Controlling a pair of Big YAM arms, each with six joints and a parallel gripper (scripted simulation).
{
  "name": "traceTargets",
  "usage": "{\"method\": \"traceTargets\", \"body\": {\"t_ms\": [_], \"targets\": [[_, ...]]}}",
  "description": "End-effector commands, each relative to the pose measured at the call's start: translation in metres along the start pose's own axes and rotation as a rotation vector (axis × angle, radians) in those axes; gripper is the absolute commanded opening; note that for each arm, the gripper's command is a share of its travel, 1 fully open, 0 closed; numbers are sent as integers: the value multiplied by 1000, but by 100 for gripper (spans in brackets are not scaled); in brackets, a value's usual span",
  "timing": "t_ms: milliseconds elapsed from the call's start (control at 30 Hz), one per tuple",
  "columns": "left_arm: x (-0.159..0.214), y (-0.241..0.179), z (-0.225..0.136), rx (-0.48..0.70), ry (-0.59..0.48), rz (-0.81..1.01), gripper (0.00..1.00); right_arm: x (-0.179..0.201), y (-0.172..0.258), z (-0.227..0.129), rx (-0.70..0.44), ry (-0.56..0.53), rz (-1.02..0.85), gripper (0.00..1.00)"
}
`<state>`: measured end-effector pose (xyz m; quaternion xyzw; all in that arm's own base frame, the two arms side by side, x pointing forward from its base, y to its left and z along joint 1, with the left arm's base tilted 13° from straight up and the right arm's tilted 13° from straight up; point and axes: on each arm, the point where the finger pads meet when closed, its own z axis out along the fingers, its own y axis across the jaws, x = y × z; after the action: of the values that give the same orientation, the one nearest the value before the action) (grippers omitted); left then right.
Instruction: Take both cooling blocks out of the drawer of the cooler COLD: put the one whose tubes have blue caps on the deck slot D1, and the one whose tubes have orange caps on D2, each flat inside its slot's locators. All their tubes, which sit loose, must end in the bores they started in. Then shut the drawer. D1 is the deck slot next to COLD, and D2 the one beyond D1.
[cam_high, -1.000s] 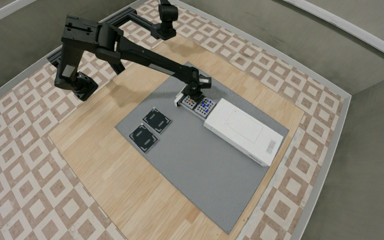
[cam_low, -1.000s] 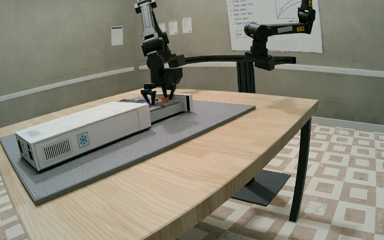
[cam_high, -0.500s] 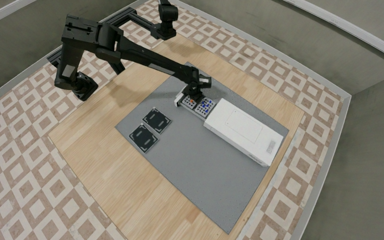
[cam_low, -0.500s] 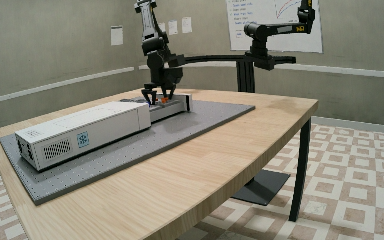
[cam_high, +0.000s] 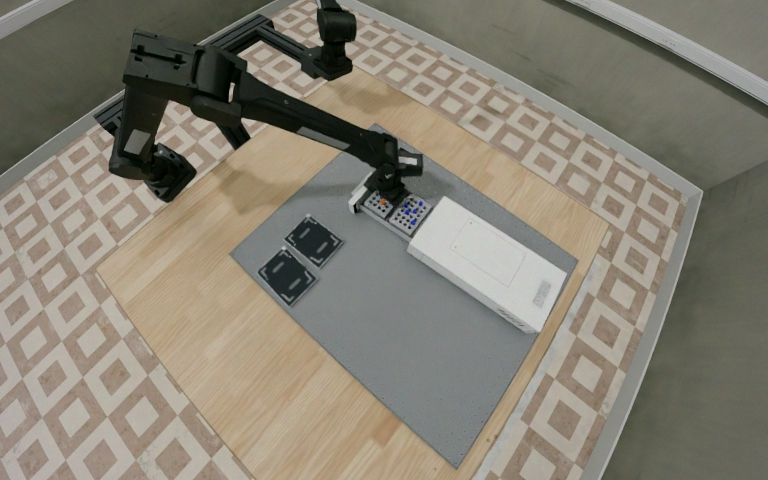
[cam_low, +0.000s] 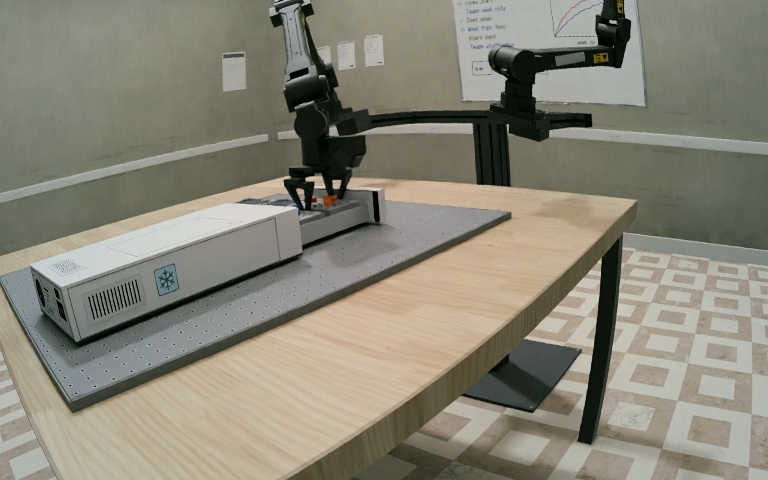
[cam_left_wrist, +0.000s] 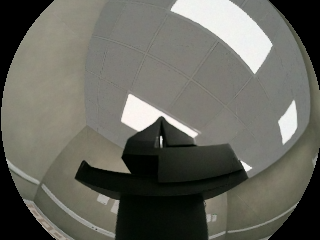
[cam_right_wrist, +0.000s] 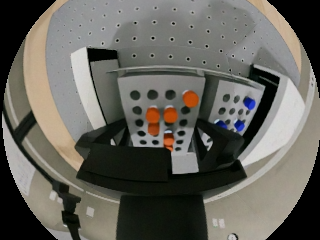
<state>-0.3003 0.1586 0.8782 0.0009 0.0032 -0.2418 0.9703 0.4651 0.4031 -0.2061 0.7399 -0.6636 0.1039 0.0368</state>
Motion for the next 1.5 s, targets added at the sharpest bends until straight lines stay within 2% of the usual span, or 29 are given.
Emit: {"method": "traceTargets", "body": {"t_ms": [0,1467], "targets": [[24,1,8,2,35,-2,0,-15,-12,3,23,-18,-1,67],[24,1,8,2,35,-2,0,-15,-12,3,23,-18,-1,2]]}}
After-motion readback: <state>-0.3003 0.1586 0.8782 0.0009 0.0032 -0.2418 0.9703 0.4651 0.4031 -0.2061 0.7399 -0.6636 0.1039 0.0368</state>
